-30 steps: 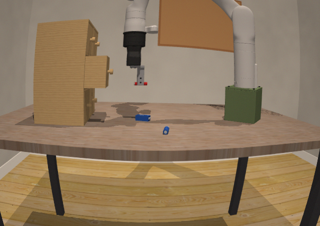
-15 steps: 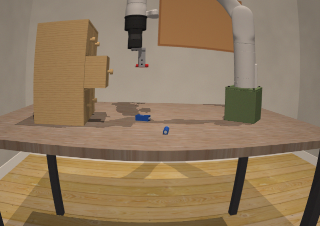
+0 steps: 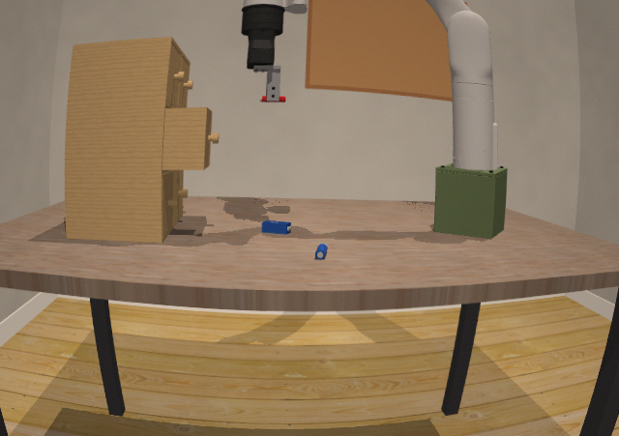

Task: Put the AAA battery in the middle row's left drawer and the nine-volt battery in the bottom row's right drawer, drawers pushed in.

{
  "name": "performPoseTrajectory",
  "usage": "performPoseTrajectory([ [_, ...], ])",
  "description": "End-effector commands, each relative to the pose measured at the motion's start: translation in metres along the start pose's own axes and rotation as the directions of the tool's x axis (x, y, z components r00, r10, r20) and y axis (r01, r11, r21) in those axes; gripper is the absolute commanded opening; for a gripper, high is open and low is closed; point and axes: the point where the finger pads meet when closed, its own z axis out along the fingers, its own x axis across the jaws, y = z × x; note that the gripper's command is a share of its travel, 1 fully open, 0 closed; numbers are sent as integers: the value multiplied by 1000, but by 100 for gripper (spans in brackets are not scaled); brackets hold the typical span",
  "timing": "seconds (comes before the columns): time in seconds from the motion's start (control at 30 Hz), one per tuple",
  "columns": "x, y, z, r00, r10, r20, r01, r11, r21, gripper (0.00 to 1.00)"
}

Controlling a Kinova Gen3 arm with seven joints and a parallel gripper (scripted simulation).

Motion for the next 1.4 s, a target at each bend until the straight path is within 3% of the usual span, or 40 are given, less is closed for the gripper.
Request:
performPoseTrajectory([
  [0.0, -2, 2, -6, 1000, 4, 3, -4, 1000, -10, 24],
  [0.73, -2, 2, -9, 1000, 4, 3, -4, 1000, -19, 24],
  [1.37, -2, 1, -9, 1000, 4, 3, -4, 995, -99, 24],
])
